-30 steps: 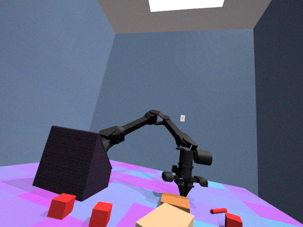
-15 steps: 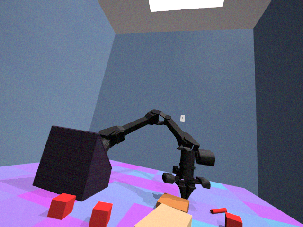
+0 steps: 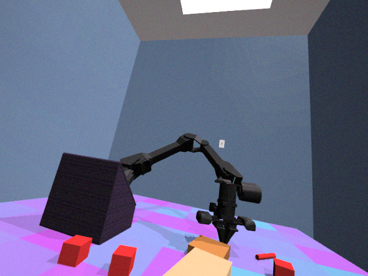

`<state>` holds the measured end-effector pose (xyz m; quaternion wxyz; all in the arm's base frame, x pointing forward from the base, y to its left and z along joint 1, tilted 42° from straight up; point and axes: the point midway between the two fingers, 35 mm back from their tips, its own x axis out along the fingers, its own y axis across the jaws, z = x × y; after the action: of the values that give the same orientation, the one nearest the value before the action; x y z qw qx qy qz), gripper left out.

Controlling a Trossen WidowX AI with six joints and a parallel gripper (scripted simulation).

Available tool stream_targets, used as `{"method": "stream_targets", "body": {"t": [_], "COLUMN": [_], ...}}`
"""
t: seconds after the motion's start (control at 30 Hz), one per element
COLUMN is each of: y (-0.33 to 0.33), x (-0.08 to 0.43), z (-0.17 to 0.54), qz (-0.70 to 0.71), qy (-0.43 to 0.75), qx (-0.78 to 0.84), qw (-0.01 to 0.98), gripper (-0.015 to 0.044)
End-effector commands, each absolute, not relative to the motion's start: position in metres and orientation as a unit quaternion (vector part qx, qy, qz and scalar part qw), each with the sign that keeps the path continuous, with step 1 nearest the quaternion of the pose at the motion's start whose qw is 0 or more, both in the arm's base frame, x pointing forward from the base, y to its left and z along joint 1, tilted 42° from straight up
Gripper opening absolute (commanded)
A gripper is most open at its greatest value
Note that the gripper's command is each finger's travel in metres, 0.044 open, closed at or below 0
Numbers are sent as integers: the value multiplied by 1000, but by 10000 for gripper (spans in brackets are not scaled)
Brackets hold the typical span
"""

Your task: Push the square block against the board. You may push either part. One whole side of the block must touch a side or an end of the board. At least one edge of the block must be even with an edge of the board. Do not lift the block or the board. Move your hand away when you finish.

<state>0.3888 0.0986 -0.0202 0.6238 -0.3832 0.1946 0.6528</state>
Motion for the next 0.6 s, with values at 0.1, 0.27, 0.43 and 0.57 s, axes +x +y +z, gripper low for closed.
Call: {"method": "stream_targets", "body": {"t": [0.1,0.27,0.43,0.57], "y": [108,114,120,125], "x": [386,385,383,382], "z": [-13,-8,-2,2], "qz": [653,653,653,653], "qy": [197,196,196,196], "qx": [-382,-382,-381,-381], "qw": [624,624,624,624], "gripper": [0,0,0,0]}}
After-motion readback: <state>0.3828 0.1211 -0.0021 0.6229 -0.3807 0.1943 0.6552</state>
